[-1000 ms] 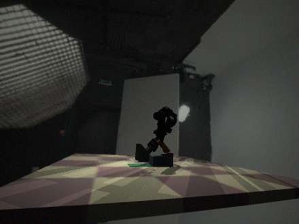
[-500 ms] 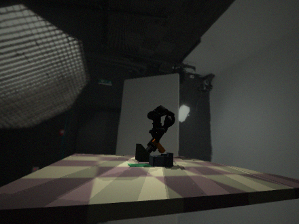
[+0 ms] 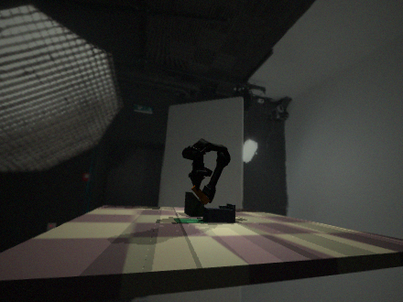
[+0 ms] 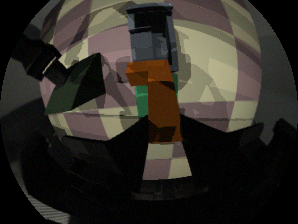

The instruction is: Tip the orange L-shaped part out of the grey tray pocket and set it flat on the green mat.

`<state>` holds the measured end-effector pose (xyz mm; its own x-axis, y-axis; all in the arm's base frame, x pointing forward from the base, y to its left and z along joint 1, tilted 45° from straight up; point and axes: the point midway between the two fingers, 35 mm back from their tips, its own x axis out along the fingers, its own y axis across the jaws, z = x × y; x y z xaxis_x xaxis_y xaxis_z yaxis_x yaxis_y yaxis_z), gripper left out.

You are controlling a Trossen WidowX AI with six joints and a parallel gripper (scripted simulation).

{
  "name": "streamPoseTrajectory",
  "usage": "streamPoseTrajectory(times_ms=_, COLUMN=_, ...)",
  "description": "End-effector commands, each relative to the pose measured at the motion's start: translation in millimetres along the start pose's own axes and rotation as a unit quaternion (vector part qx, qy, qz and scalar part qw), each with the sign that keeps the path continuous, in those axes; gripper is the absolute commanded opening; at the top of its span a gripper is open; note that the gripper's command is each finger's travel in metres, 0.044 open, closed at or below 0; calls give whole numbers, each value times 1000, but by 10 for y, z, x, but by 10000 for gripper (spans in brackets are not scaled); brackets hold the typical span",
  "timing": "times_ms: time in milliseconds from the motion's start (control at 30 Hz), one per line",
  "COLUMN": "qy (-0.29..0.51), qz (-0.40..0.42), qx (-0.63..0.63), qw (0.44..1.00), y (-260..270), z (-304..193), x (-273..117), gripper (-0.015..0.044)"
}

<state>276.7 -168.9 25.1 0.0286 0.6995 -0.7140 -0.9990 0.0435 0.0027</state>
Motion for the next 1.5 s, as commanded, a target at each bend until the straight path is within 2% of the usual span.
streamPoseTrajectory(times_ms=0, qy=5, qz=-3, qx=-4, qw=1000, y=6, z=-214, x=-26, gripper=0)
streamPoseTrajectory(times_ms=233, qy=6, qz=-3, qx=-4, qw=1000, y=21, z=-463, x=-30, gripper=0)
streamPoseTrajectory(times_ms=1467, qy=5, qz=-3, qx=-4, qw=1000, y=12, z=-469, x=502, gripper=0)
